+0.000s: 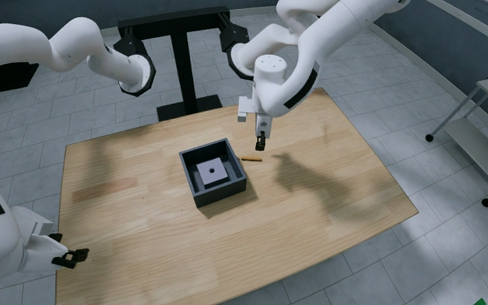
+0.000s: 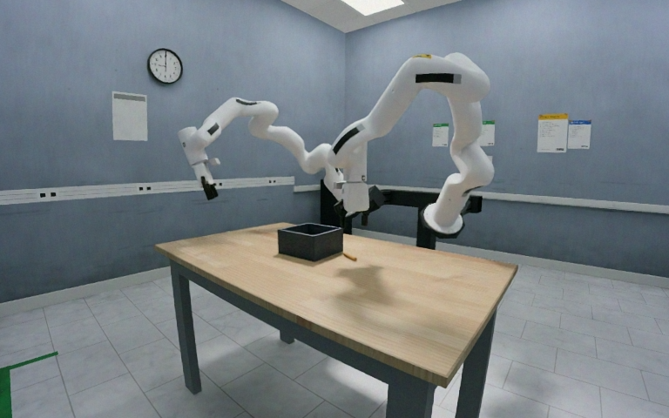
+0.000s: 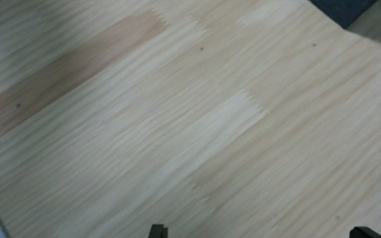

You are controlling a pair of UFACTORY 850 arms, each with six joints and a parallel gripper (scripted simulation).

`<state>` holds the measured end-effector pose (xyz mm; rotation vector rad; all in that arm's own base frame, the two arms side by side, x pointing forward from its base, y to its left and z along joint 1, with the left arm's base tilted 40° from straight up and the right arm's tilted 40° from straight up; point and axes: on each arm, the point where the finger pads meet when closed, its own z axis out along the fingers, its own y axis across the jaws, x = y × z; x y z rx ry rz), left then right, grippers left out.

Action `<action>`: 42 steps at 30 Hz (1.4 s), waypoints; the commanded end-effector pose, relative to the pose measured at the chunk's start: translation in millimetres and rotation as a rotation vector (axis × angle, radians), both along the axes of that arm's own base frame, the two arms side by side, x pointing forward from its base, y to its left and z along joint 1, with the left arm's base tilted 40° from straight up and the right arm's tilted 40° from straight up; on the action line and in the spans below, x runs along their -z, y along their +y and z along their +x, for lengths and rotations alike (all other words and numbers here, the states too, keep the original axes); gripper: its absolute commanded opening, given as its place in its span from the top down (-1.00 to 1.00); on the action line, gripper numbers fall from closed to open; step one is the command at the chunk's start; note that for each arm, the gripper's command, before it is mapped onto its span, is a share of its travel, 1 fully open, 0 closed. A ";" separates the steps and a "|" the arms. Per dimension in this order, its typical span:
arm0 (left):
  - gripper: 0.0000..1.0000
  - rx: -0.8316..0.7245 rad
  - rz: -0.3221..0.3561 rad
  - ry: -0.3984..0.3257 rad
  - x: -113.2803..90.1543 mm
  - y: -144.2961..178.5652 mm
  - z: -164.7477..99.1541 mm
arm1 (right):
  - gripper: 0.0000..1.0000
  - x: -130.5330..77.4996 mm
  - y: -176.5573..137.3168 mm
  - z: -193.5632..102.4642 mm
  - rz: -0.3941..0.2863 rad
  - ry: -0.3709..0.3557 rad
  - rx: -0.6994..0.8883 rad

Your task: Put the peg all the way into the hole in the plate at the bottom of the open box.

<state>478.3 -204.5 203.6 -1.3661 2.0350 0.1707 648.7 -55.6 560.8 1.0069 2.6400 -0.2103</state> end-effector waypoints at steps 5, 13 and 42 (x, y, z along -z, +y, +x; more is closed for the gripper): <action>-1.00 0.001 -0.001 -0.001 -0.5 -0.5 0.3 | -1.00 -15.5 -67.0 -30.4 -0.036 0.046 -0.131; -1.00 0.001 -0.001 -0.001 -0.5 -0.5 0.3 | -1.00 -28.7 -127.9 -68.6 -0.076 0.094 -0.256; -1.00 0.001 -0.001 -0.001 -0.5 -0.5 0.3 | -1.00 -62.1 -275.4 -230.4 -0.196 0.264 -0.671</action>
